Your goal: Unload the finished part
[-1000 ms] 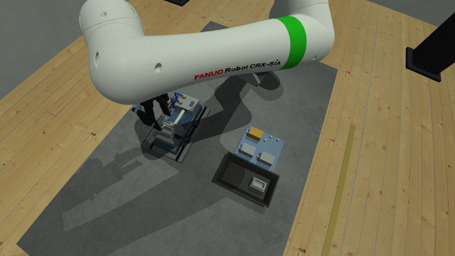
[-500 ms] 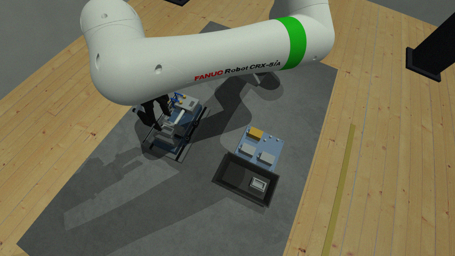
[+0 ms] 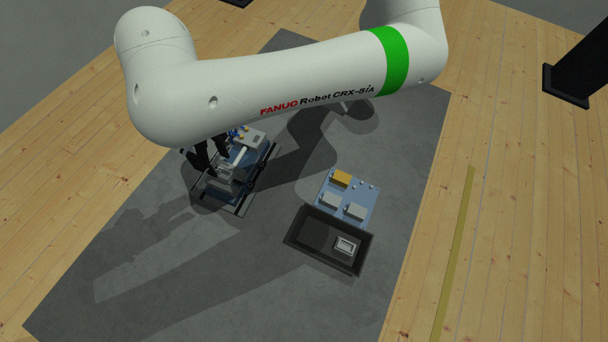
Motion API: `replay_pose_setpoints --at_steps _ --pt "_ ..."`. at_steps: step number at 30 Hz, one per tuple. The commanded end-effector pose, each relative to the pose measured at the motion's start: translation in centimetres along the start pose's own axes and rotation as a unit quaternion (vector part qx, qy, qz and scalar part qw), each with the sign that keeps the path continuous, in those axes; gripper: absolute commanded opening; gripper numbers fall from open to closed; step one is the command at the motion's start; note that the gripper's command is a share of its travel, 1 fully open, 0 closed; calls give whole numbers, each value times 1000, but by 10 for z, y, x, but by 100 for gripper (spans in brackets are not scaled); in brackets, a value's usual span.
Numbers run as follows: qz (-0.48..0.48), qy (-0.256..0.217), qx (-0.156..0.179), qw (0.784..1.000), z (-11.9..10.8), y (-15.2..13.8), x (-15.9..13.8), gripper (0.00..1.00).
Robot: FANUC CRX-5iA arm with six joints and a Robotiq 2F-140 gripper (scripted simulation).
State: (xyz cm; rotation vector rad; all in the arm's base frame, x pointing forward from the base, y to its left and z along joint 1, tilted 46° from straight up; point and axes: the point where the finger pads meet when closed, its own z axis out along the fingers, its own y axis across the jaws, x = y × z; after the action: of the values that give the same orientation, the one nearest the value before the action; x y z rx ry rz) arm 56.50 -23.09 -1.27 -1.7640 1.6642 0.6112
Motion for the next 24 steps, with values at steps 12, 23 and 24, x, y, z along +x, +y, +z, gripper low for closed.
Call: replay_pose_setpoints --at_steps 12,23,24 --pt "0 1 1 1000 23 0 0 46" --pt "0 1 1 1000 39 0 0 46" --pt "0 1 1 1000 39 0 0 46"
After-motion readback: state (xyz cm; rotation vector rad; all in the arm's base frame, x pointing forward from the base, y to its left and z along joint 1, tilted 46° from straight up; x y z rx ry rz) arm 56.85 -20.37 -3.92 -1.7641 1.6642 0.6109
